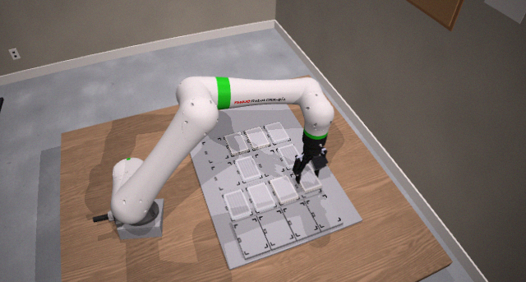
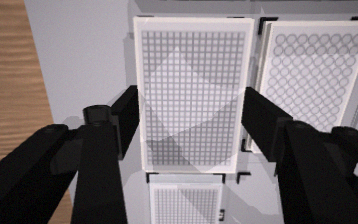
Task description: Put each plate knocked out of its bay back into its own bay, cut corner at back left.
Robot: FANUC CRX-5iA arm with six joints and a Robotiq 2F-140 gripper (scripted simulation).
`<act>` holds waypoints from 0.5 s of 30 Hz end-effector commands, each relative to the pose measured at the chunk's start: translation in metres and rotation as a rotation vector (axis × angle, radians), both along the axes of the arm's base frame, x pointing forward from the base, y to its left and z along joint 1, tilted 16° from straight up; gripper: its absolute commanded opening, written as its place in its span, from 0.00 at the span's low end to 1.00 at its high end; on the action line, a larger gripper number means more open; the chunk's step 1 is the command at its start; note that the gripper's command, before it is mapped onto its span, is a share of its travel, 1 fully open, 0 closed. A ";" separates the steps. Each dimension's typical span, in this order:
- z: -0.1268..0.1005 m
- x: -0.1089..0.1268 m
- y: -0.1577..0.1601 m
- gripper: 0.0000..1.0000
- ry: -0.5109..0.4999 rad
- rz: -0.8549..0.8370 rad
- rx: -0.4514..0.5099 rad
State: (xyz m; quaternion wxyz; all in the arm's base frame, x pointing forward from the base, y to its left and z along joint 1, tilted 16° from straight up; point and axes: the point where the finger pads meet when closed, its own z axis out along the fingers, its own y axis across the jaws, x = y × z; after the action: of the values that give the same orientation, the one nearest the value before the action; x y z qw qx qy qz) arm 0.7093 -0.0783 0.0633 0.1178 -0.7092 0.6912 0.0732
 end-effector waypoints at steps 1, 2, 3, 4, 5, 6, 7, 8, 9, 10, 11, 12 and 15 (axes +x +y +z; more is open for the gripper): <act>-0.001 0.001 0.000 0.10 -0.002 0.000 -0.001; -0.001 0.001 0.000 0.10 -0.002 0.000 -0.001; -0.002 0.001 0.001 0.10 -0.002 0.000 -0.001; -0.004 0.001 0.001 0.10 -0.002 0.000 -0.001; -0.005 0.001 0.001 0.10 -0.002 0.000 -0.001; -0.006 0.001 0.002 0.10 -0.002 0.000 -0.001; -0.007 0.001 0.002 0.10 -0.002 0.000 -0.001; -0.009 0.001 0.002 0.10 -0.002 0.000 -0.001; -0.010 0.001 0.003 0.10 -0.002 0.000 -0.001; -0.011 0.001 0.003 0.10 -0.002 0.000 -0.001; -0.013 0.001 0.003 0.10 -0.002 0.000 -0.001; -0.014 0.002 0.004 0.10 -0.002 0.000 -0.001; -0.015 0.002 0.004 0.10 -0.002 0.000 -0.001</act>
State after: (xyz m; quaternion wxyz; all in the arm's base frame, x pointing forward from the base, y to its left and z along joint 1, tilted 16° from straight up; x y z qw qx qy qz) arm 0.7103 -0.0735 0.0471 0.1177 -0.7092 0.6912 0.0733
